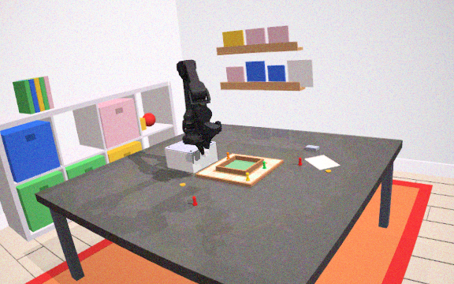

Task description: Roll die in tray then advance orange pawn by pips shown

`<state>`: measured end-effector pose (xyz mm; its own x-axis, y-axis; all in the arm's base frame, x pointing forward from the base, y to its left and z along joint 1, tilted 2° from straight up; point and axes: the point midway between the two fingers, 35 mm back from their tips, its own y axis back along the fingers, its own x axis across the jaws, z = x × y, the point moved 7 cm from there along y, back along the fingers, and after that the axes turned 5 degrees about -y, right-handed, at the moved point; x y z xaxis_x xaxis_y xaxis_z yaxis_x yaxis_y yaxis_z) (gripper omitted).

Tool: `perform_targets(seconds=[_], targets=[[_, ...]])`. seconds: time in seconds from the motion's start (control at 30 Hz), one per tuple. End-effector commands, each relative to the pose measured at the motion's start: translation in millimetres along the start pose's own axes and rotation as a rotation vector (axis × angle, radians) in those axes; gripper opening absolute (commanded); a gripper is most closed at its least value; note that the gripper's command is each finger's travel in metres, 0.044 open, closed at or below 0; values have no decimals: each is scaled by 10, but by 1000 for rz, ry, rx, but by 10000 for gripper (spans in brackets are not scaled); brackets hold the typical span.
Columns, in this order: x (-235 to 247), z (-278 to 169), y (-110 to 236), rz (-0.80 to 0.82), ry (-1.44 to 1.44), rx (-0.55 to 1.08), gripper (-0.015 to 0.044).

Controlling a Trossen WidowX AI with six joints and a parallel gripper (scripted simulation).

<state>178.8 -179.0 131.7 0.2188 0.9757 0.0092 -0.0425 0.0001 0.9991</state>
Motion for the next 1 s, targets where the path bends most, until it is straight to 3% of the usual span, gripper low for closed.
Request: perform_targets(seconds=[0.0,0.97], targets=[[121,78,-40,-3,12,5,0],[1320,531,-241,5,-11,-3,0]])
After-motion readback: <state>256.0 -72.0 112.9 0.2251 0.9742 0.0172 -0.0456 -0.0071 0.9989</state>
